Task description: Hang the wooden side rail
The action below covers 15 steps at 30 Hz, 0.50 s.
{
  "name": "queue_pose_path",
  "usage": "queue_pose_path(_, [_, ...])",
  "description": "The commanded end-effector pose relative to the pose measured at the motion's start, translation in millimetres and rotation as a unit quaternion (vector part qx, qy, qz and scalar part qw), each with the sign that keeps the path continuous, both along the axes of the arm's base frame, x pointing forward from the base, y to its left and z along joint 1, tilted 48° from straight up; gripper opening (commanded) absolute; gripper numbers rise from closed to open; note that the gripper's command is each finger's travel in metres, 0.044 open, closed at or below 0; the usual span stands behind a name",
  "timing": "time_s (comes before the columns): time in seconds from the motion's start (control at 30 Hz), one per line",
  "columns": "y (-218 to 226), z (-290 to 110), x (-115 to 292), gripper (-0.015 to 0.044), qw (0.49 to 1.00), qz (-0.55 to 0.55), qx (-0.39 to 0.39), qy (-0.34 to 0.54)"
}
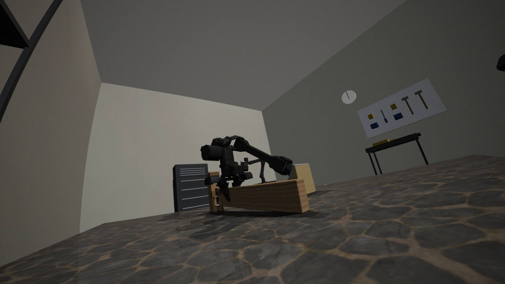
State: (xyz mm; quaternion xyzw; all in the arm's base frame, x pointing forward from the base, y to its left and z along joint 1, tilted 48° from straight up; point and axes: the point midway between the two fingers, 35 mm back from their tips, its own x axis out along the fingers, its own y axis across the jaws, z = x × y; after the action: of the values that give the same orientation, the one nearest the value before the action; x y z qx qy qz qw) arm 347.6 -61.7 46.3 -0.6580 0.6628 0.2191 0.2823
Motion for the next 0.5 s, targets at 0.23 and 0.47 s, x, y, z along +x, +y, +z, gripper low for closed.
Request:
queue_pose_path(0.23, [1.8,2.9,4.1,0.0000,1.000,0.003,0.003,-0.004])
queue_pose_path(0.47, [1.2,3.3,3.4,0.0000,1.000,0.003,0.002,-0.004])
